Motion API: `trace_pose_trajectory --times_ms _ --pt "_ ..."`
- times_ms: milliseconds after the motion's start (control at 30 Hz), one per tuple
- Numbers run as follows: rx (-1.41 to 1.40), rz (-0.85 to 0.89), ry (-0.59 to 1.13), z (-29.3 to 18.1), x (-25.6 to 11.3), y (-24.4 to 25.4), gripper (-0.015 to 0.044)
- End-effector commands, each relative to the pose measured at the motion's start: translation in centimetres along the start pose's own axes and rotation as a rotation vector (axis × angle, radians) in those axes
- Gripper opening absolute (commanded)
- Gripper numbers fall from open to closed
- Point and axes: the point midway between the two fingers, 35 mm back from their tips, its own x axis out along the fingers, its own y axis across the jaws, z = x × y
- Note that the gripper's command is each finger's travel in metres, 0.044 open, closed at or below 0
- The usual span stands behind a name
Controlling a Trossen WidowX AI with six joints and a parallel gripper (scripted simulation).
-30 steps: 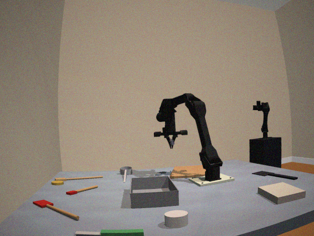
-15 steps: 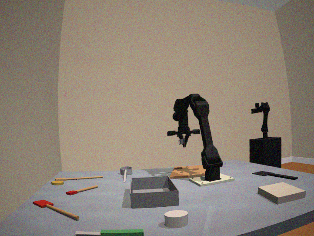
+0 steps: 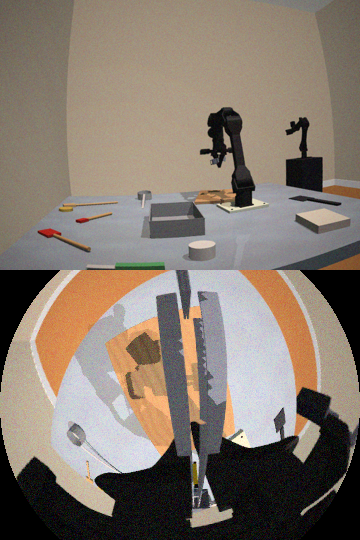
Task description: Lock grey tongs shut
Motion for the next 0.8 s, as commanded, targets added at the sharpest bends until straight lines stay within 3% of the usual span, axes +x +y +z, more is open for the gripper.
trace_pose_trajectory --times_ms 0,767 --pt "-0.018 -0.006 -0.041 0.2 0.1 0.1 -0.0150" --pt "-0.122 -0.054 -0.472 1.1 1.3 1.5 -0.0150"
